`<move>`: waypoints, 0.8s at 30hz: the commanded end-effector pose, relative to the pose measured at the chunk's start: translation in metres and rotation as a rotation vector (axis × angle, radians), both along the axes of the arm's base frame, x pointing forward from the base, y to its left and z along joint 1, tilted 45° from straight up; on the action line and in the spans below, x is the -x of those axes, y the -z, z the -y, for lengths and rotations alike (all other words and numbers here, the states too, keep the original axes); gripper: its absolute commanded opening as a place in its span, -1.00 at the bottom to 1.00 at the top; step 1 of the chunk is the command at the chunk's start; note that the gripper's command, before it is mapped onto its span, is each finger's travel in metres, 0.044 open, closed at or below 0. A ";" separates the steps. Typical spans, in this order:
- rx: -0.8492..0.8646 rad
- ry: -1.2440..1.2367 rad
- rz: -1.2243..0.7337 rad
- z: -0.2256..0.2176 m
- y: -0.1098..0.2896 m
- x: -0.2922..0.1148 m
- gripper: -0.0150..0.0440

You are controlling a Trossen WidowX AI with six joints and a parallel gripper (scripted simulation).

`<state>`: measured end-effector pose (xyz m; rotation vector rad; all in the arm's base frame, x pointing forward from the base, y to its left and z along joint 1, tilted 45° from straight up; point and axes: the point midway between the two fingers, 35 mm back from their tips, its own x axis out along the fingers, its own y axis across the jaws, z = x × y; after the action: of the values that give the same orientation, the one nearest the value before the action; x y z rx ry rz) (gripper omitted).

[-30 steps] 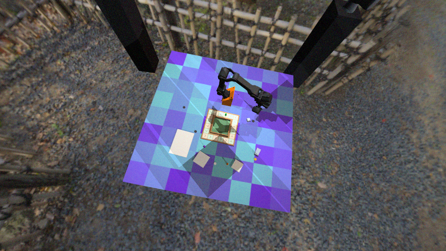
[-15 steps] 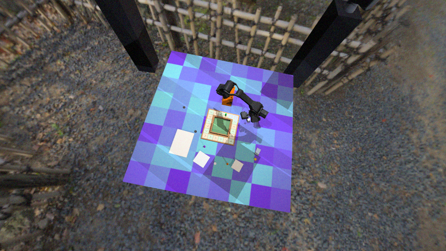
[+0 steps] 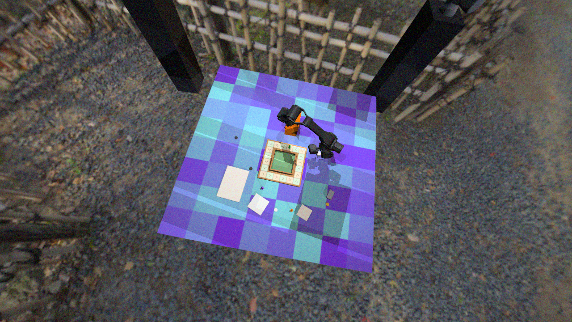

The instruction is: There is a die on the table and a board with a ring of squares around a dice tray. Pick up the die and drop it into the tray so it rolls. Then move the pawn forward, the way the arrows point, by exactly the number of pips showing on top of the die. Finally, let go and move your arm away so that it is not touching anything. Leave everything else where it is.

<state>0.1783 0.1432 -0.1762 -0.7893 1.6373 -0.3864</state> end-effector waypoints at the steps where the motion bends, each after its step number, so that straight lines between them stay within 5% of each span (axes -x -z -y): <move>1: 0.012 -0.004 -0.006 0.008 0.005 0.002 0.44; 20: 0.013 -0.004 -0.006 0.026 0.024 0.004 0.44; 24: 0.013 -0.004 -0.006 0.026 0.024 0.004 0.08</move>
<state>0.1769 0.1210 -0.1988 -0.7904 1.6369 -0.3898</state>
